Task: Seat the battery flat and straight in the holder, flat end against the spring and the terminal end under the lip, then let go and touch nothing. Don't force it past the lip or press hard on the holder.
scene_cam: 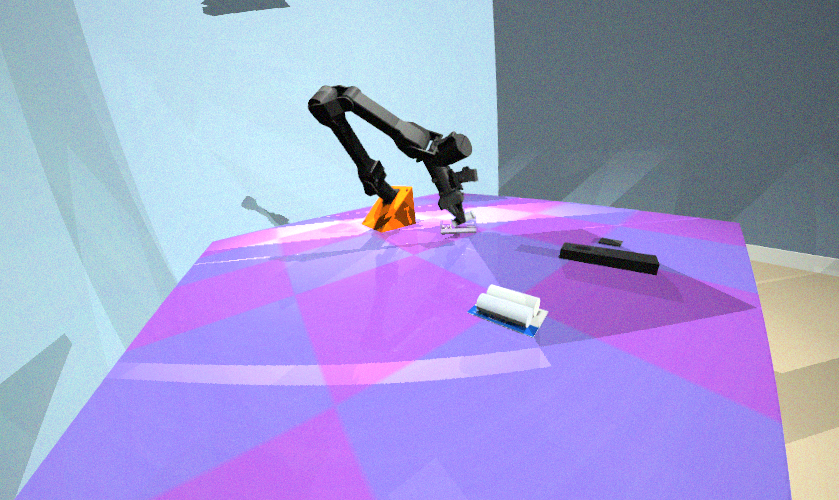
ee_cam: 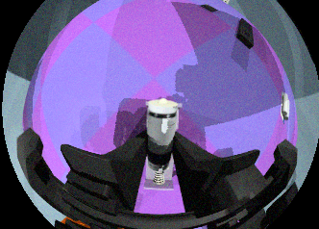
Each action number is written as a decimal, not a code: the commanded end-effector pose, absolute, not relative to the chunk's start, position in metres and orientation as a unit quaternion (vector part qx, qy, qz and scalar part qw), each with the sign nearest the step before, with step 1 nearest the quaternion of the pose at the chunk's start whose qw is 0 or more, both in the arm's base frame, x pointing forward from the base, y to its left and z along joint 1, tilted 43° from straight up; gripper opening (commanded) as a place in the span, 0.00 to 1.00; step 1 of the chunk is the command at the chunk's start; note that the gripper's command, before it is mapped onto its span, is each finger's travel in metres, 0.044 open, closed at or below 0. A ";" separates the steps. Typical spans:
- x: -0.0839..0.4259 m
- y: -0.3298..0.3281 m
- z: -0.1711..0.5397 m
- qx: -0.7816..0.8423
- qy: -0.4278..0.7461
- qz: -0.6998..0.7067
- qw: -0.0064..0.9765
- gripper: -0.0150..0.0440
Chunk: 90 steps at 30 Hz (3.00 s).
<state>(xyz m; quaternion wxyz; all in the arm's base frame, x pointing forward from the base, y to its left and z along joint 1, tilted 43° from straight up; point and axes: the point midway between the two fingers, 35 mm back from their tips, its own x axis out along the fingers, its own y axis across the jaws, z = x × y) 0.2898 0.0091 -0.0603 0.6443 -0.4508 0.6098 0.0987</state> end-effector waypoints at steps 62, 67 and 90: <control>0.271 -0.010 -0.058 -0.435 0.612 0.123 0.649 0.39; 0.272 -0.011 -0.060 -0.433 0.623 0.117 0.641 0.39; 0.276 -0.011 -0.065 -0.427 0.671 0.089 0.600 0.39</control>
